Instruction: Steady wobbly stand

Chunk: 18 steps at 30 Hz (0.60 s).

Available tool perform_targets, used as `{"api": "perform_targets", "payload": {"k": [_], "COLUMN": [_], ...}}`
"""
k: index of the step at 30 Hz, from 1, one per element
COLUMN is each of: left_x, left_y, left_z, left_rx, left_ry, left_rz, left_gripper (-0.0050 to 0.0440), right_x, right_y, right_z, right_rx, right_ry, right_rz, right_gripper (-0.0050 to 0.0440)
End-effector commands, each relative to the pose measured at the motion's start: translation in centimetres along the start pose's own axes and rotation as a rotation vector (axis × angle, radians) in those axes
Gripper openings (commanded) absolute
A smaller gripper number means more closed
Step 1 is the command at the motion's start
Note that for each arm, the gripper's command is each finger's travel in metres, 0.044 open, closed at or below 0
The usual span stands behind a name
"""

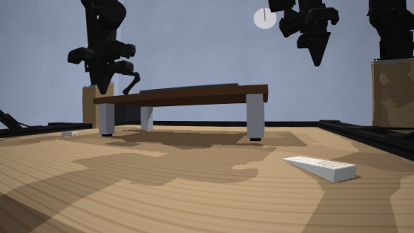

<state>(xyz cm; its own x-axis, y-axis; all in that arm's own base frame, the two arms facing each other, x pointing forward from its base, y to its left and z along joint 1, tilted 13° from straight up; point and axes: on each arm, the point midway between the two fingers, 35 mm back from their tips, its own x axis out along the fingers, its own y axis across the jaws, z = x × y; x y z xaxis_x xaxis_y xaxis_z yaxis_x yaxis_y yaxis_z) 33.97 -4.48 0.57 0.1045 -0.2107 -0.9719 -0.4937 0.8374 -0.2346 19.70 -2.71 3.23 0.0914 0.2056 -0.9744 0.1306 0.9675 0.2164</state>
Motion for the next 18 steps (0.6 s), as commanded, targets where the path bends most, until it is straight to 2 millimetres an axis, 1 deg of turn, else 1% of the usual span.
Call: {"api": "perform_targets", "payload": {"k": [1, 10, 11, 18], "left_x": [0.2, 0.2, 1.8, 1.8], "left_y": [0.1, 0.1, 0.1, 0.1], "left_z": [0.0, 0.0, 0.0, 0.0], "left_rx": [-0.002, -0.002, -0.002, -0.002], "left_ry": [0.002, 0.002, 0.002, 0.002], "left_rz": [0.003, 0.003, 0.003, 0.003], "left_gripper": [0.0000, 0.0000, 0.0000, 0.0000], "right_x": [0.0, 0.0, 0.0, 0.0], "right_y": [0.0, 0.0, 0.0, 0.0], "right_z": [0.0, 0.0, 0.0, 0.0], "right_rx": [0.000, 0.000, 0.000, 0.000], "right_ry": [0.000, 0.000, 0.000, 0.000], "right_rz": [0.000, 0.000, 0.000, 0.000], "right_gripper": [0.0000, 0.0000, 0.0000, 0.0000]}}
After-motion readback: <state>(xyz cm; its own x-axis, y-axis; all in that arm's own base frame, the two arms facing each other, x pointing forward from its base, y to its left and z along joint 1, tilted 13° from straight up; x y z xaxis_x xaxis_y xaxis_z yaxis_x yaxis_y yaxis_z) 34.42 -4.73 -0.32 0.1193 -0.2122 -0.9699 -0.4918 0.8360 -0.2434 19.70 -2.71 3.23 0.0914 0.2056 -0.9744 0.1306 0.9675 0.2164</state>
